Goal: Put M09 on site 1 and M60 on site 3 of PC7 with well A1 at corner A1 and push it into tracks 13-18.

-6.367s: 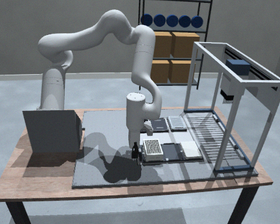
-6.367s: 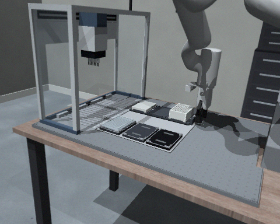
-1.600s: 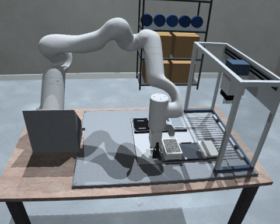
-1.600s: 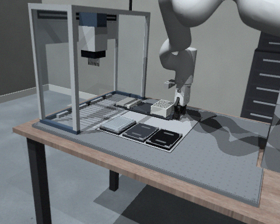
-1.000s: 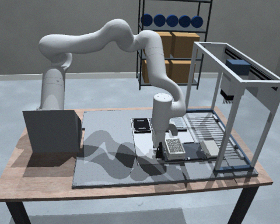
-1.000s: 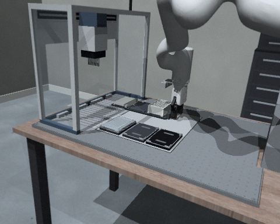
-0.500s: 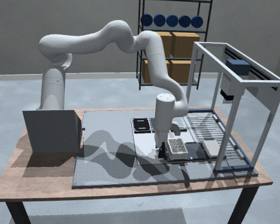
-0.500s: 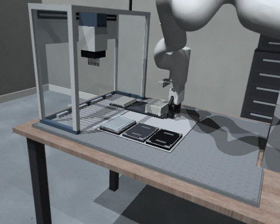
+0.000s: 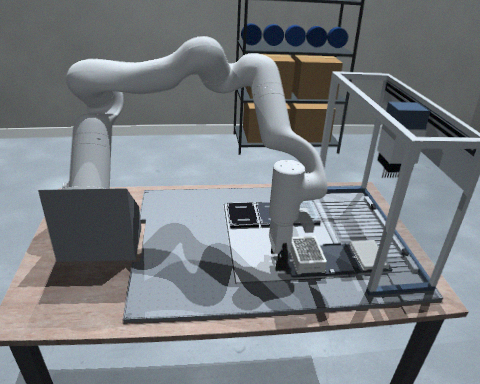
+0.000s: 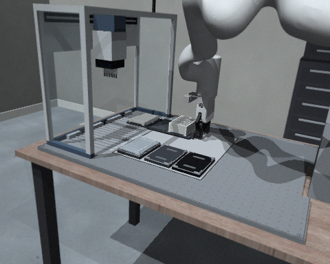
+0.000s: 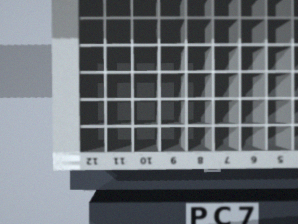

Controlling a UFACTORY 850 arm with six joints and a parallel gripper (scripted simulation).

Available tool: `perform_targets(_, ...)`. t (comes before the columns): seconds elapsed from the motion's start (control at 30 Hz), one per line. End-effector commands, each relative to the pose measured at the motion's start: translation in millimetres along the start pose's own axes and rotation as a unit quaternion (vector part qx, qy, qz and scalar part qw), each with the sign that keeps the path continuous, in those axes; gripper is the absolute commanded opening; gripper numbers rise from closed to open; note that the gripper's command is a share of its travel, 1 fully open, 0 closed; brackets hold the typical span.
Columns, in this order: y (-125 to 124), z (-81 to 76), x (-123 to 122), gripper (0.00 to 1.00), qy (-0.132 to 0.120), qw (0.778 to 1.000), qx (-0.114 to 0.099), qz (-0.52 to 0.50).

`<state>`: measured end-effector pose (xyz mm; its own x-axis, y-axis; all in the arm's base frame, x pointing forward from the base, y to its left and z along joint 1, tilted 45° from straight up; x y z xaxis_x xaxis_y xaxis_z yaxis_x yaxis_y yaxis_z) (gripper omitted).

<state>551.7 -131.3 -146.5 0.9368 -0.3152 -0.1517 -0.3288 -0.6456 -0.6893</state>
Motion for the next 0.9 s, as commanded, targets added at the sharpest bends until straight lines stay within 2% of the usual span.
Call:
perform_targets(0.0, -1.0, -1.0, 4.7, 0.82, 0.001, 1.0, 0.0, 0.0)
perform_targets(0.87, -6.4, -1.1, 28.1, 0.82, 0.001, 1.0, 0.0, 0.0)
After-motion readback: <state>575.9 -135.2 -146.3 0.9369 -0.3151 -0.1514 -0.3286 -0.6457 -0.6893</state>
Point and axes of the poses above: the point where the finger pads meet when closed, its own z axis out along the fingers, its own y axis across the jaws, x = y × z, the point moved 7 cm from there along -z, back along the fingers, and after that the axes turned 13 degrees about z, right-handed, at the moved point
